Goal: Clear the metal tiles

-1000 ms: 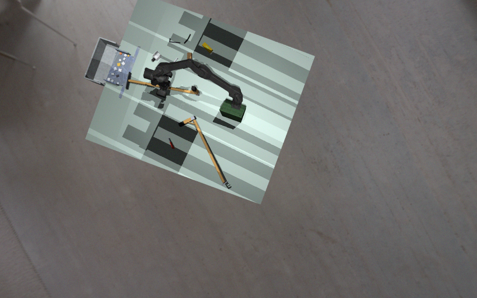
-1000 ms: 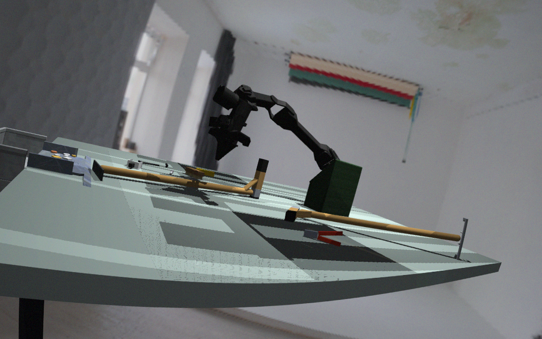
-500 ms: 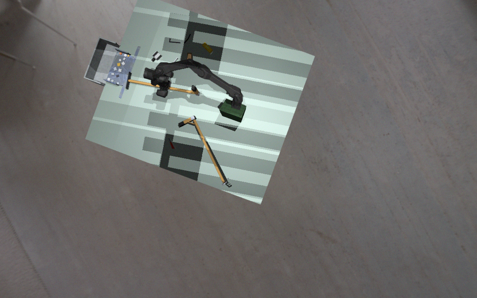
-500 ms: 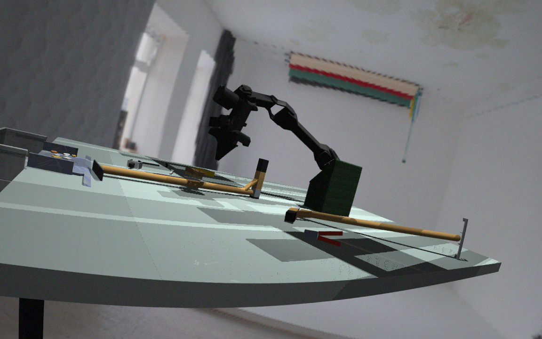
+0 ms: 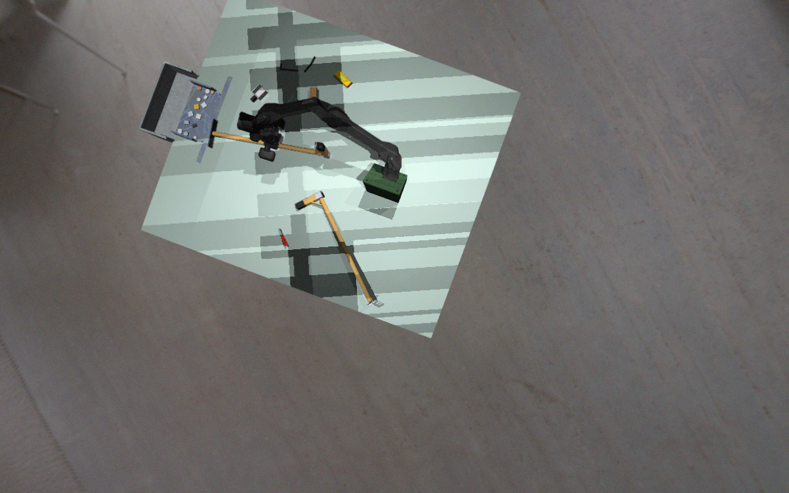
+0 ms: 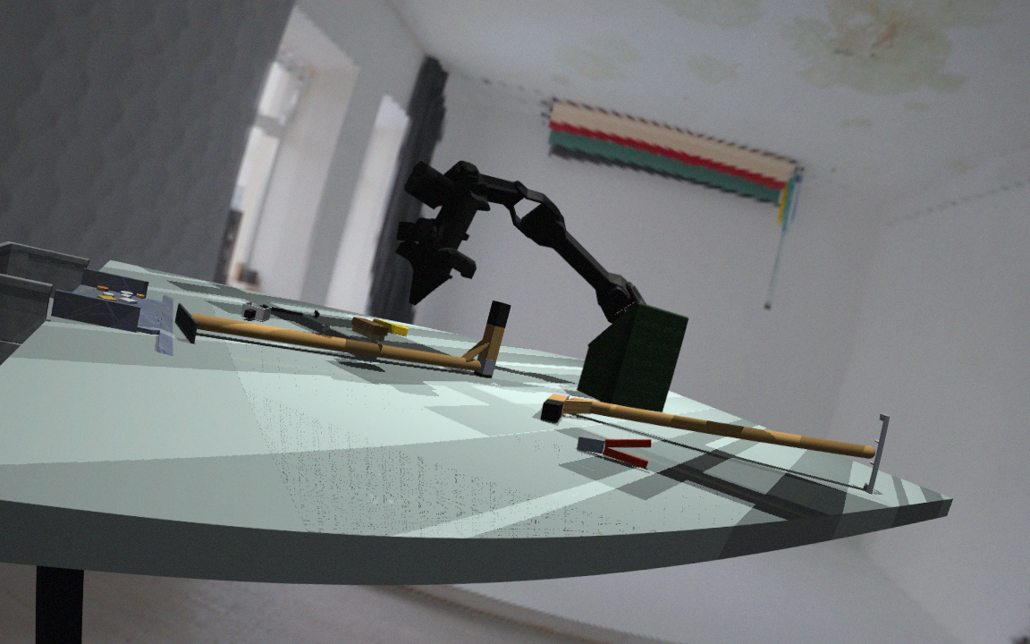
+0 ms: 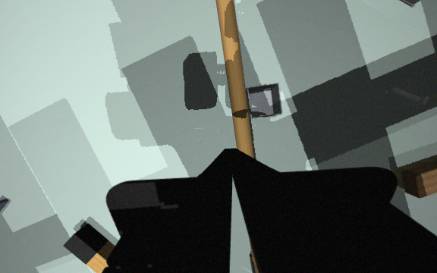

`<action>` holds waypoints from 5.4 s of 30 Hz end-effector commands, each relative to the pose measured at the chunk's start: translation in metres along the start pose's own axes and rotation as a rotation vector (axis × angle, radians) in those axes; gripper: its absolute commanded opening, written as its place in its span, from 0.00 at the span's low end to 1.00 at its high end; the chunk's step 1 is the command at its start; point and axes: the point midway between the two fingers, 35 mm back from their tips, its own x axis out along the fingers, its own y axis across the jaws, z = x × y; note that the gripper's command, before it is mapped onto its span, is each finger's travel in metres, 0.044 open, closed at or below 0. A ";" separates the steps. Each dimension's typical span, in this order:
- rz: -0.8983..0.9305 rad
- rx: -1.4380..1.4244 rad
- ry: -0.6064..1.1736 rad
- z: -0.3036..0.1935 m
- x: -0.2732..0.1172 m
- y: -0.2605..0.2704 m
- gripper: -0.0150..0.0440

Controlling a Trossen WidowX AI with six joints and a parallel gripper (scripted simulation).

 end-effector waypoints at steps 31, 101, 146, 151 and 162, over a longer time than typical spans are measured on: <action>0.000 0.000 0.000 0.000 0.000 0.000 0.25; 0.000 0.000 0.000 0.000 0.000 0.000 0.25; 0.000 0.000 0.000 0.000 0.000 0.000 0.25; 0.000 0.000 0.000 0.000 0.000 0.000 0.25; -0.014 -0.016 -0.069 0.006 -0.030 0.002 0.65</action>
